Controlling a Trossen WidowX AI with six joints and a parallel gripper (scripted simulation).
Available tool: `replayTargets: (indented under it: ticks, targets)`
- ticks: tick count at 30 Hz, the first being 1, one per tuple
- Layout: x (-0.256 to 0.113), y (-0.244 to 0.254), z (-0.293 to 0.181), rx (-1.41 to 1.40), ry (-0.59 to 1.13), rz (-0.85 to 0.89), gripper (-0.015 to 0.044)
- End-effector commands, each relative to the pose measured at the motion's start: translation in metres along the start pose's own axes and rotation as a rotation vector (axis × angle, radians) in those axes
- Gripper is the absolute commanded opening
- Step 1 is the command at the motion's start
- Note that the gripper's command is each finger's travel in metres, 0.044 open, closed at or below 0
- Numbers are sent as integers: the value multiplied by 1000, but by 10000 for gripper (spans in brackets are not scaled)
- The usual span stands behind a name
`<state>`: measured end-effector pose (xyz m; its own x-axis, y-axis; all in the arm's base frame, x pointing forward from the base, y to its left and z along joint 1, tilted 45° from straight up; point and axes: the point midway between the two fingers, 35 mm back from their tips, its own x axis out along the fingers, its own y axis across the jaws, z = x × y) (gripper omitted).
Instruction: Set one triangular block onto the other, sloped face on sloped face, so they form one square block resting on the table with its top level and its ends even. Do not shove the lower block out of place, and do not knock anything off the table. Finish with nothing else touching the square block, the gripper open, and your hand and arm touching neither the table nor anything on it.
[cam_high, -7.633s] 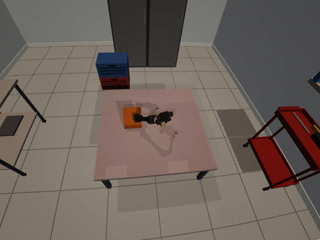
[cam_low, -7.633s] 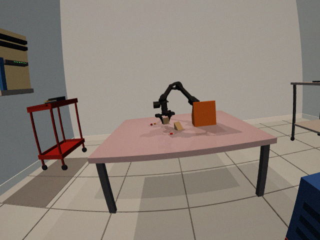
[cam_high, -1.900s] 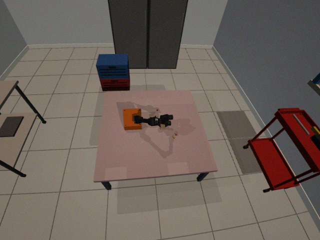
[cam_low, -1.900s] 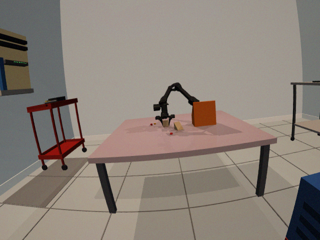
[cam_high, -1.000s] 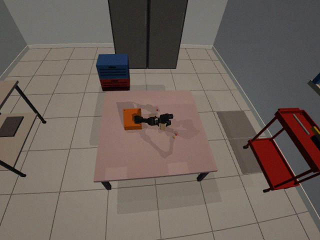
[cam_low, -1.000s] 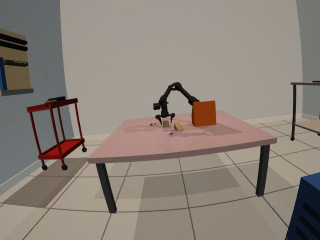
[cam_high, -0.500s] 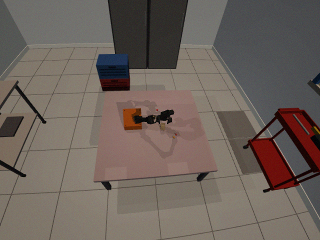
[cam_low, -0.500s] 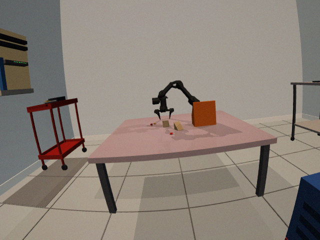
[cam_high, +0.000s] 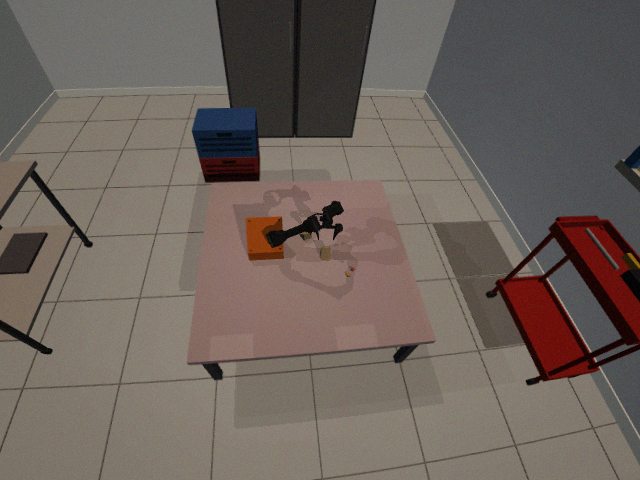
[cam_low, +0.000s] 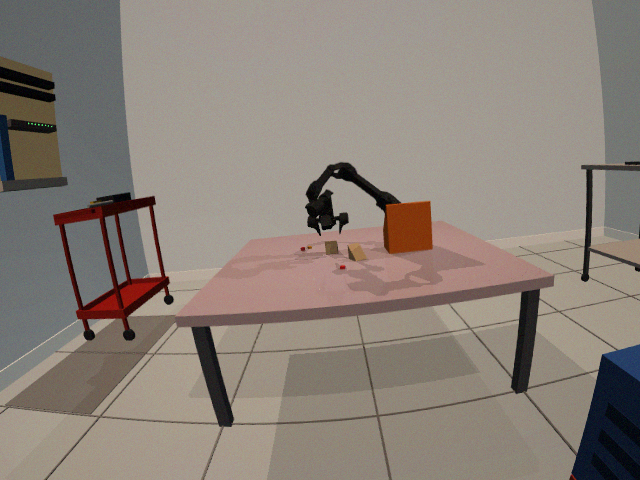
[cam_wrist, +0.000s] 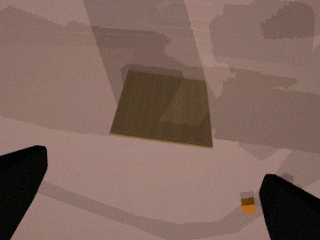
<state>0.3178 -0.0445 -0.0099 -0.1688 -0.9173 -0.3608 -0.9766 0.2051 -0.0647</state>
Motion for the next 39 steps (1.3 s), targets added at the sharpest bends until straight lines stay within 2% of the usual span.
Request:
replayTargets:
  ticks: [1,39]
  targets:
    - [3,-3,-2,10,9,-1,440]
    - [66,-6,0,7,-4,-6,440]
